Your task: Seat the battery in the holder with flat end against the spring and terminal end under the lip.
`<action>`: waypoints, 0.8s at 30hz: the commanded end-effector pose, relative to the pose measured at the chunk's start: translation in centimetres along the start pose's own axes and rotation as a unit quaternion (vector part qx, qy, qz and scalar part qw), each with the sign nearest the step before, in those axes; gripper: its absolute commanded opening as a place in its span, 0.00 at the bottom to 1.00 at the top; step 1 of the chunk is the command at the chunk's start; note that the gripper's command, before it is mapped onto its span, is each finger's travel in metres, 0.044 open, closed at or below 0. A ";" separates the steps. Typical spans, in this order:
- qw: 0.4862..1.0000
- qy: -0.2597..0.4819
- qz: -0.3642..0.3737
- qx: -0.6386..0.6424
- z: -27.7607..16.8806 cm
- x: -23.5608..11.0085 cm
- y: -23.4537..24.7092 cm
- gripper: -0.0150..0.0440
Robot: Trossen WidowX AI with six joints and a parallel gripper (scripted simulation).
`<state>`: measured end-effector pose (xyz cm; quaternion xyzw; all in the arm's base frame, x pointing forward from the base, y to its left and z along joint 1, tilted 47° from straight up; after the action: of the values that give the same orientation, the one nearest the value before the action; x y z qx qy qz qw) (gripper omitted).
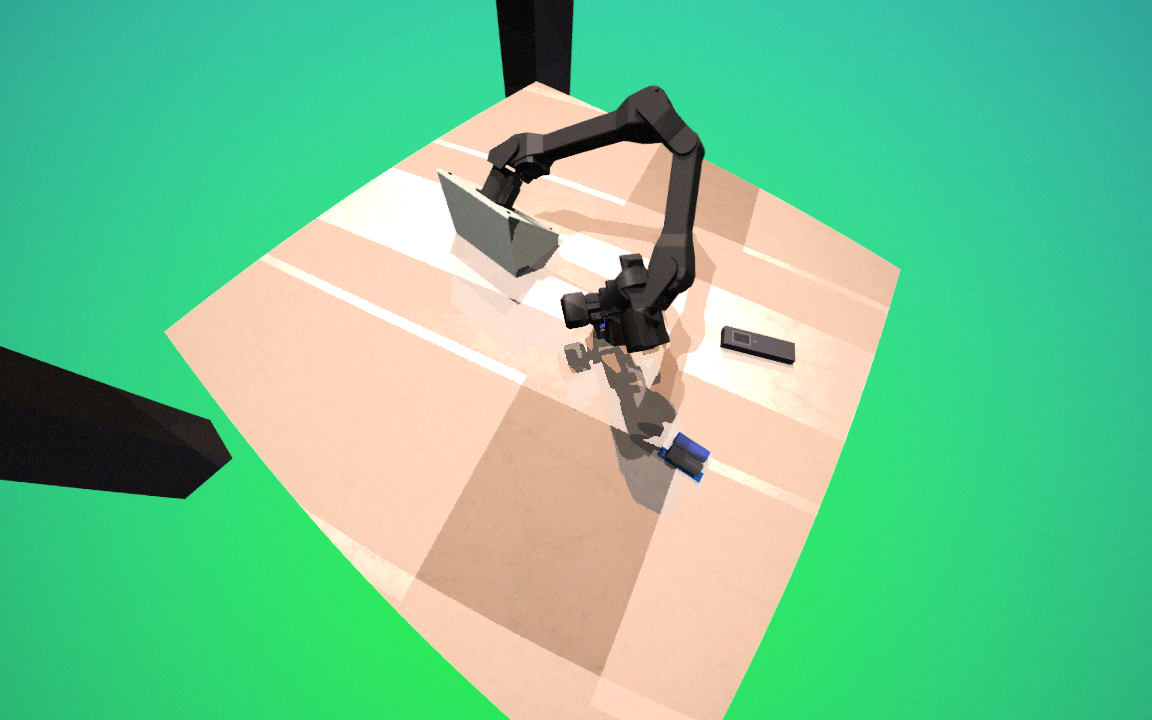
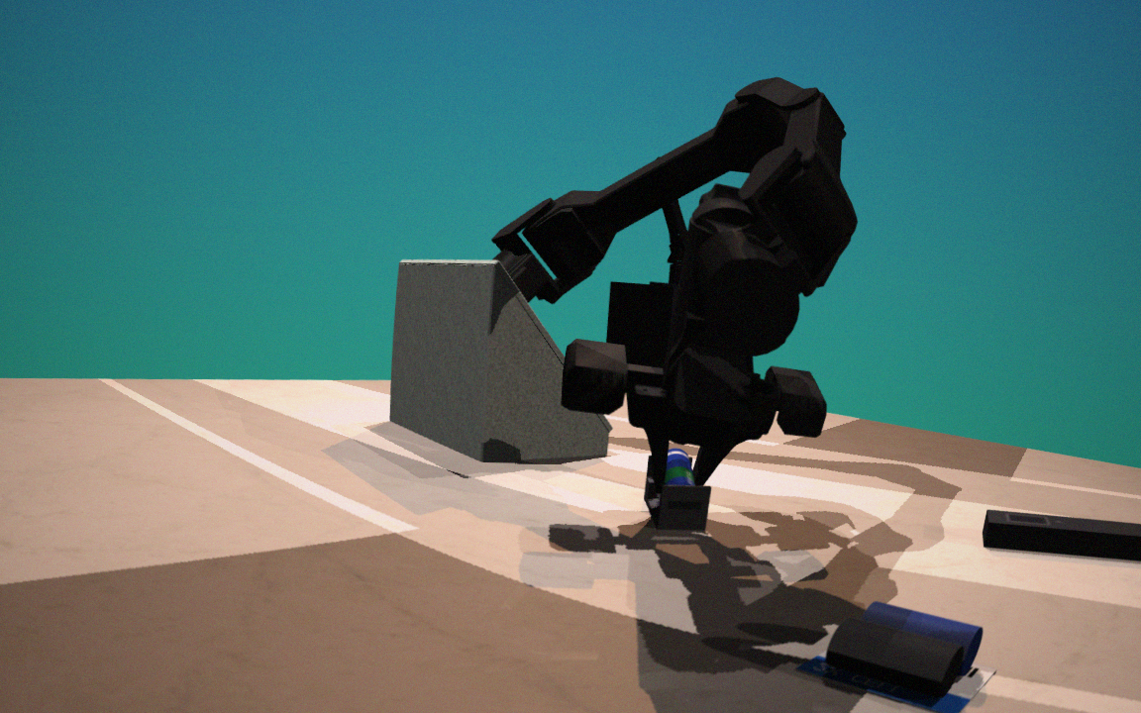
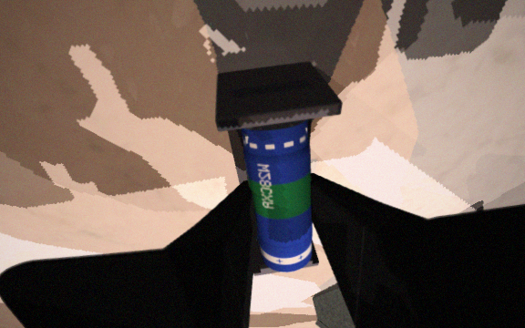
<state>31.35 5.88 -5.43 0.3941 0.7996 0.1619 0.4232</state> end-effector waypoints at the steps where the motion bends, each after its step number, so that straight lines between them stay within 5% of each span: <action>1: 1.000 -0.014 -0.008 -0.002 0.3 0.2 -0.3 0.40; 24: 0.998 -0.064 -0.014 0.003 0.0 0.5 -0.2 0.40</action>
<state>30.97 6.25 -5.48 0.3991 0.7792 0.1361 0.4637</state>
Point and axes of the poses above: the point midway between the two fingers, 35 mm back from their tips, its own x axis out along the fingers, its own y axis across the jaws, z = x × y, the point moved 1 cm from there along -x, back along the fingers, and after that the axes turned 2 degrees about -x, right-handed, at the moved point
